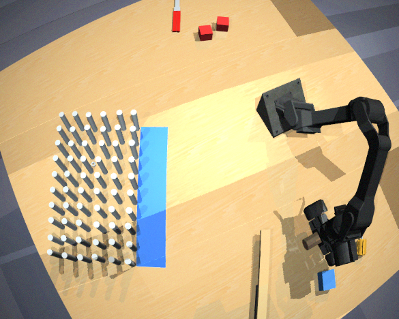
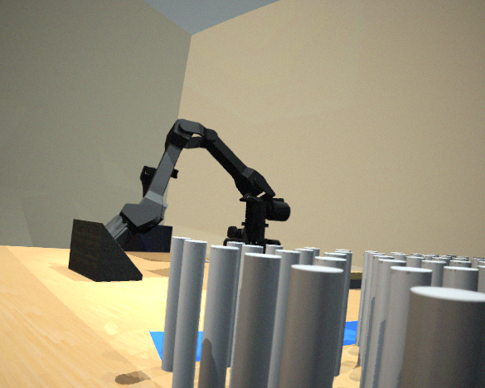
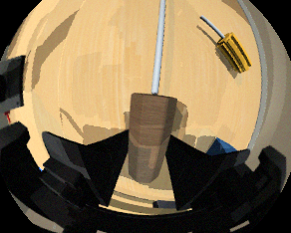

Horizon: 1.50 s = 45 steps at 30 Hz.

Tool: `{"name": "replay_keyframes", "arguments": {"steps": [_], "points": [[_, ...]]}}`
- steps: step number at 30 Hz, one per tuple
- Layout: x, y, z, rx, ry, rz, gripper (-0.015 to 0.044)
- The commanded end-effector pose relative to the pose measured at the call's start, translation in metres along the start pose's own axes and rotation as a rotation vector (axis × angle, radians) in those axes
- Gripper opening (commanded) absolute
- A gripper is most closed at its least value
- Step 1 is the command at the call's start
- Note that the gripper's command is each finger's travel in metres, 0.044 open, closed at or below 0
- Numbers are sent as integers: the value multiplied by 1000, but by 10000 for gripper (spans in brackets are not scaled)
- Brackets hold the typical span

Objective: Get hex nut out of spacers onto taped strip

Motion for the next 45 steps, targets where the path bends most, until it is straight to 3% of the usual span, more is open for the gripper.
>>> {"name": "replay_keyframes", "arguments": {"steps": [1,45], "points": [[0,4,5,-2,-1,1,0],[0,9,6,163,34,-50,0]]}}
Point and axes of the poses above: the point midway between the two fingers, 35 mm back from their tips, its own z axis out along the fingers, its own y axis across the jaws, x = y × z, the point moved 3 cm from there along -z, back along the fingers, and after that the axes turned 3 degrees about -z, right-handed, at the moved point
